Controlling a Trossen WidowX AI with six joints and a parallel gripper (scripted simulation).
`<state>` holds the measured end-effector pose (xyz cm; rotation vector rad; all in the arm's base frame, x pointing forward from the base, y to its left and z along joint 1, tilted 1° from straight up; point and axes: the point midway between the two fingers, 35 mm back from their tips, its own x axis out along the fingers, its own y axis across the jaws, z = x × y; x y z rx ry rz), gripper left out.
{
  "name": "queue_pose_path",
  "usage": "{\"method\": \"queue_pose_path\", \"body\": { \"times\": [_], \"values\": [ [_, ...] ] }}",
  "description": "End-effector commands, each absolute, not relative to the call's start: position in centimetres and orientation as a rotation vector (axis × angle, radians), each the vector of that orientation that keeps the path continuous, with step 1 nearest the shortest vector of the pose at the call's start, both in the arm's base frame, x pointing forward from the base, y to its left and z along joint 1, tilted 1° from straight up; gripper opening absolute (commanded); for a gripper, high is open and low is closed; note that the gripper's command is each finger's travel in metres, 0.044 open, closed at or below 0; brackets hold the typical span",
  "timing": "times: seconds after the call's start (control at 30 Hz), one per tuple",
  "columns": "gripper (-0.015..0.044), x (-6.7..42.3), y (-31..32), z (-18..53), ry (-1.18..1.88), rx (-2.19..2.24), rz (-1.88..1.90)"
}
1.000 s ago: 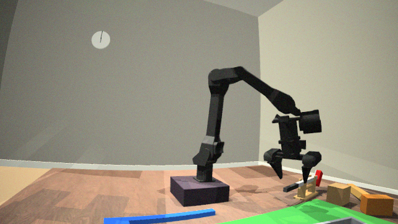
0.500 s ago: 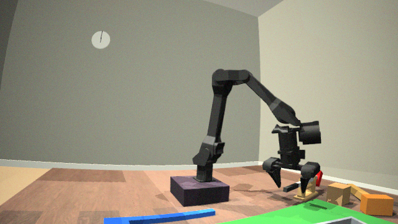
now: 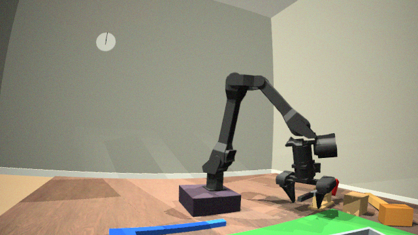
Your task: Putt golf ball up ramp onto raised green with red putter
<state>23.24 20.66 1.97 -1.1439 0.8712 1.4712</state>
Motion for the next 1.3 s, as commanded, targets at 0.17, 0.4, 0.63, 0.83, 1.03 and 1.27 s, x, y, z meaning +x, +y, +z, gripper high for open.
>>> {"method": "queue_pose_path", "body": {
  "times": [0.17, 0.4, 0.63, 0.83, 1.03, 1.27],
  "values": [
    [0.0387, 23.2, 20.6, 1.6, 0.874, -1.144, 1.472],
    [0.0204, 23.2, 20.6, 1.6, 0.874, -1.144, 1.472],
    [0.004, 23.2, 20.6, 1.6, 0.874, -1.144, 1.472],
    [0.0, 23.2, 20.6, 1.6, 0.874, -1.144, 1.472],
    [0.0, 23.4, 20.8, 3.7, 0.874, -1.143, 1.472],
    [0.0, 23.3, 20.7, 8.5, 0.874, -1.143, 1.473]
  ]
}}
